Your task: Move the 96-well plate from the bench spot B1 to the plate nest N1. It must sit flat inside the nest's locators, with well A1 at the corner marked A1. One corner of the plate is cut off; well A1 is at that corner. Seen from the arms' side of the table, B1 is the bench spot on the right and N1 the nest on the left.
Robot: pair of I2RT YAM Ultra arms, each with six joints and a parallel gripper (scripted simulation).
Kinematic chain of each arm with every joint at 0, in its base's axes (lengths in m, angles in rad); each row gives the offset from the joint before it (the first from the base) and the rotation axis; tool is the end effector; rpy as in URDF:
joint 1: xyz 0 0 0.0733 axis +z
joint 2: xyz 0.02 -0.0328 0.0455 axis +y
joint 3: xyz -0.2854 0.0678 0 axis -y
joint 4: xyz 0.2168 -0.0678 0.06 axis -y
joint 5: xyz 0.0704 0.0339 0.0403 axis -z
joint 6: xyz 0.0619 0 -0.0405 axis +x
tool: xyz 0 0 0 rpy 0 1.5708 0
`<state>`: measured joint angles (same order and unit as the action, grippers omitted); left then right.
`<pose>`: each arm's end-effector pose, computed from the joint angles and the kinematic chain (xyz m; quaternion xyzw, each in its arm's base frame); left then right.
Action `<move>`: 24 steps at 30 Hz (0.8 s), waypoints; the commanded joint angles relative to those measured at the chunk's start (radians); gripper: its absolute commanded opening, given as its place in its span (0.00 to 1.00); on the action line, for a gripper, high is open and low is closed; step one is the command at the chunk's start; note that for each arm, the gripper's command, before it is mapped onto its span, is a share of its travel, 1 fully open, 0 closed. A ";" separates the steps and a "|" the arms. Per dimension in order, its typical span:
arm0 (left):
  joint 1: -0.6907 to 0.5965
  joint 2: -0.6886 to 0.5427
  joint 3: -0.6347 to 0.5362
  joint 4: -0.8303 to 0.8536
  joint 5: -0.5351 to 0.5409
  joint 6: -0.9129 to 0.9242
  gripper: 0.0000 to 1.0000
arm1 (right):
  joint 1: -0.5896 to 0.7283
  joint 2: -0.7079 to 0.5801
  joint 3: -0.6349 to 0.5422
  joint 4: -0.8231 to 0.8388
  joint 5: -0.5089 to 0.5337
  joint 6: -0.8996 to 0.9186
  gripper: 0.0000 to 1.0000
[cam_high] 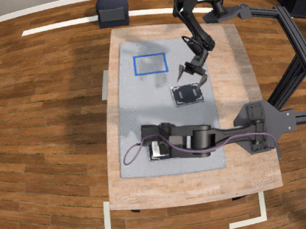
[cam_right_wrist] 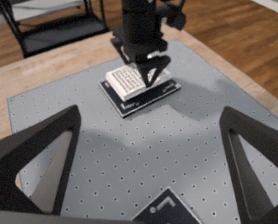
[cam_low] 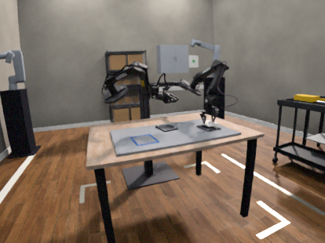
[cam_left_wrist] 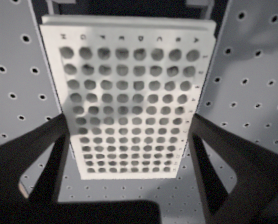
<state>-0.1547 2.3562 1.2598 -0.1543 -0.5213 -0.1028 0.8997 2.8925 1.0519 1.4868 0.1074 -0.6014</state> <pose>0.4131 -0.0321 0.0373 -0.0163 0.9546 0.2325 0.1854 0.2657 0.3257 -0.0817 -0.5364 0.6201 0.0413 0.5710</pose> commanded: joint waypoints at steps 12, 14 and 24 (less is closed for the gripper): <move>-0.001 0.032 0.033 0.000 0.004 0.010 0.79 | 0.010 -0.018 0.011 0.002 -0.007 -0.001 1.00; -0.001 0.032 0.033 0.000 0.004 0.010 0.79 | 0.010 -0.018 0.011 0.002 -0.007 -0.001 1.00; 0.002 0.018 0.006 0.018 0.002 0.005 0.79 | 0.010 -0.018 0.011 0.002 -0.007 -0.001 1.00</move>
<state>-0.1478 2.3791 1.2594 -0.1524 -0.5201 -0.0994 0.8997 2.8925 1.0519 1.4868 0.1074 -0.6014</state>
